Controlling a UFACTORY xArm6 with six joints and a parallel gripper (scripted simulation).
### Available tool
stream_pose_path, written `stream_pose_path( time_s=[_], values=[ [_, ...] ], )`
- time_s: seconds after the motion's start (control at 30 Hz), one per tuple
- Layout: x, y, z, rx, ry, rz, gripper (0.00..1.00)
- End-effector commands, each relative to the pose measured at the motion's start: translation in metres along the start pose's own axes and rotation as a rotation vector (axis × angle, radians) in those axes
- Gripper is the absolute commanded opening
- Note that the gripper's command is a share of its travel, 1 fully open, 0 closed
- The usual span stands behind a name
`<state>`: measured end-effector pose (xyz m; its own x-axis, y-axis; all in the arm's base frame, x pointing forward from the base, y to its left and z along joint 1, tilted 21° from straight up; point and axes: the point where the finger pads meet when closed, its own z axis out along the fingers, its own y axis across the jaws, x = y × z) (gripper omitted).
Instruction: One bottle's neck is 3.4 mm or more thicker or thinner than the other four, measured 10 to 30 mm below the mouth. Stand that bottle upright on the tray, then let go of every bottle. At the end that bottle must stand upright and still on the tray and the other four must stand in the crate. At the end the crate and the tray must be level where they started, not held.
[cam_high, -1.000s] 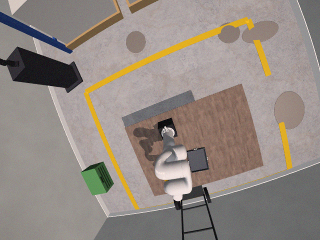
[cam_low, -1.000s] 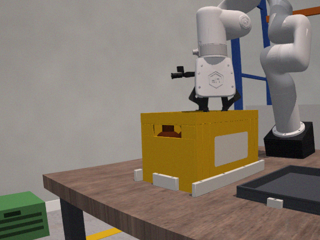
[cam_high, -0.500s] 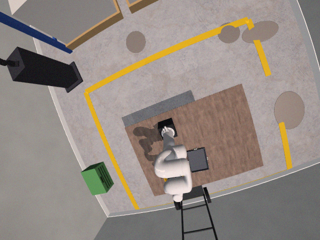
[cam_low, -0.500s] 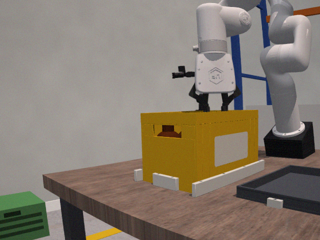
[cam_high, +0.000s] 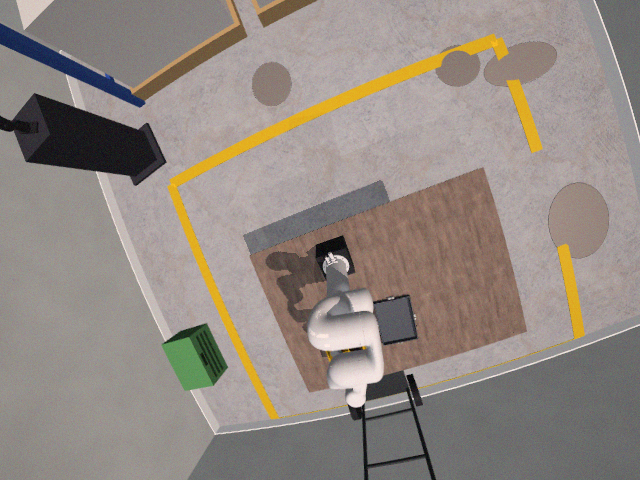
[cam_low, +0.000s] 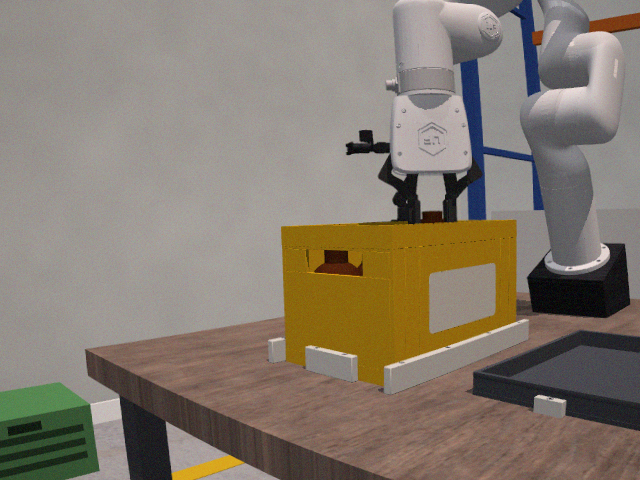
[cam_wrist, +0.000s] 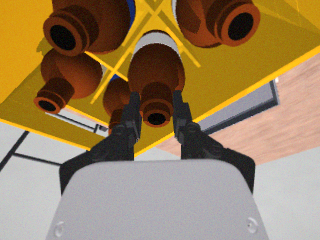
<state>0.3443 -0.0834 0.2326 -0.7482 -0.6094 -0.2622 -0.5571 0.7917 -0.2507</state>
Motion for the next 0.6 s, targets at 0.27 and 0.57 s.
stream_pose_path(
  time_s=[0.27, 0.57],
  values=[
    [-0.0007, 0.0000, -0.0121, 0.003, -0.002, 0.000, 0.00],
    [-0.0006, 0.0002, -0.0145, 0.003, -0.002, 0.000, 0.00]
  ],
)
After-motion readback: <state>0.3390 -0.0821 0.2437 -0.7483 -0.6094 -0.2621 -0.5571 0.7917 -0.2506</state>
